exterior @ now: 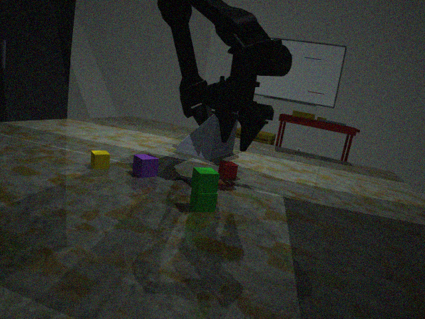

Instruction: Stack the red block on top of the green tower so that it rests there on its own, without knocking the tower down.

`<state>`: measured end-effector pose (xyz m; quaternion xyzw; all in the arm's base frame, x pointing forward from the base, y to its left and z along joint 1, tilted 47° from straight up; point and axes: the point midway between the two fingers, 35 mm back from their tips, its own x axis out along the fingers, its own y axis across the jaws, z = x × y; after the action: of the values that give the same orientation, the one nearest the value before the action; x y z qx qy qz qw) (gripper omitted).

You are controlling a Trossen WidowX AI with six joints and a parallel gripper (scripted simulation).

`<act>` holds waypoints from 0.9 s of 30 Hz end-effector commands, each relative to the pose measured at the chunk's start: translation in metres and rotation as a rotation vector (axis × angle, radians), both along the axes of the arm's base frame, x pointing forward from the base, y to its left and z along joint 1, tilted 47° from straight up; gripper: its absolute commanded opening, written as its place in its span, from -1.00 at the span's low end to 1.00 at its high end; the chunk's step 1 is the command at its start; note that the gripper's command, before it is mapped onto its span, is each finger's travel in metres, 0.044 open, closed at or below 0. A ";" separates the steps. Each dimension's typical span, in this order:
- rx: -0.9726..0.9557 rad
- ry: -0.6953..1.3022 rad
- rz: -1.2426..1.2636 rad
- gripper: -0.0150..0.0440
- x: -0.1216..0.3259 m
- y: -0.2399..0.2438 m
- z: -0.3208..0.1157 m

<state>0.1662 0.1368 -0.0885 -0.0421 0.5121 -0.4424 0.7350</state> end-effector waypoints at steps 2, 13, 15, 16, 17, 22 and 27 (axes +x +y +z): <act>-0.020 0.009 0.001 1.00 0.000 -0.019 -0.015; -0.020 0.009 0.001 1.00 0.002 -0.026 -0.023; -0.020 0.009 0.001 1.00 0.002 -0.028 -0.025; -0.020 0.009 0.001 1.00 0.002 -0.029 -0.026; -0.020 0.009 0.001 1.00 0.002 -0.030 -0.027; -0.020 0.008 0.001 1.00 0.003 -0.036 -0.033; -0.021 0.008 0.001 1.00 0.004 -0.042 -0.039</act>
<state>0.1704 0.1006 -0.1232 -0.0463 0.5113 -0.4466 0.7328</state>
